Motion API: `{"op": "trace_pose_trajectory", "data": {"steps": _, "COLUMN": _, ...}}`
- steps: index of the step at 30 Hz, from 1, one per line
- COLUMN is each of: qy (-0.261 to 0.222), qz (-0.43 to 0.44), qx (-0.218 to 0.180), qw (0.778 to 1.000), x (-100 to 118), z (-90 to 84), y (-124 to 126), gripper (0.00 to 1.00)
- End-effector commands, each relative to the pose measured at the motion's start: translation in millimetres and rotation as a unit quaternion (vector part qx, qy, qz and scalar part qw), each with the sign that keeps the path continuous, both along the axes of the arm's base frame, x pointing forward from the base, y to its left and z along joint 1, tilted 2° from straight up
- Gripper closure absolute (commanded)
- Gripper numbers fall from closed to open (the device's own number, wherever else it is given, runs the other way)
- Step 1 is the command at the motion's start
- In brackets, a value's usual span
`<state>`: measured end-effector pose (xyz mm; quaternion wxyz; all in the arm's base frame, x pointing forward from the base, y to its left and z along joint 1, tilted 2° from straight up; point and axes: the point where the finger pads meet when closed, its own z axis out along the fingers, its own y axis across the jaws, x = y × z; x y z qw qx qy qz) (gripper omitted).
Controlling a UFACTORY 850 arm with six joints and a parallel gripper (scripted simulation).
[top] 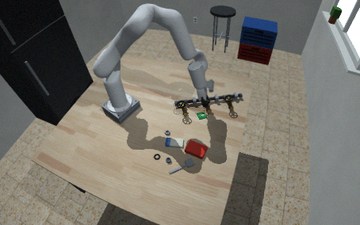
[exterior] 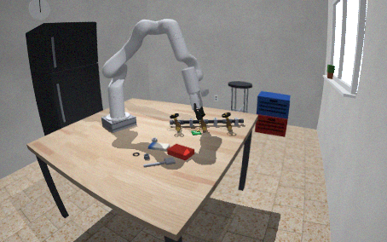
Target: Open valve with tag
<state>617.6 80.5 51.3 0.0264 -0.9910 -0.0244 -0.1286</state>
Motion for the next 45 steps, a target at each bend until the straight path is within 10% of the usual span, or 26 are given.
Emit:
{"op": "trace_pose_trajectory", "data": {"steps": 1, "qy": -0.017, "qz": 0.136, "qx": -0.023, "qw": 0.990, "x": 1.2, "z": 1.3, "y": 0.1, "gripper": 1.00}}
{"op": "trace_pose_trajectory", "data": {"steps": 15, "qy": -0.039, "qz": 0.390, "qx": -0.098, "qw": 0.915, "x": 1.2, "z": 1.3, "y": 0.1, "gripper": 1.00}}
{"op": "trace_pose_trajectory", "data": {"steps": 23, "qy": -0.059, "qz": 0.566, "qx": -0.130, "qw": 0.812, "x": 1.2, "z": 1.3, "y": 0.1, "gripper": 1.00}}
{"op": "trace_pose_trajectory", "data": {"steps": 45, "qy": -0.060, "qz": 0.575, "qx": -0.133, "qw": 0.805, "x": 1.2, "z": 1.3, "y": 0.1, "gripper": 1.00}}
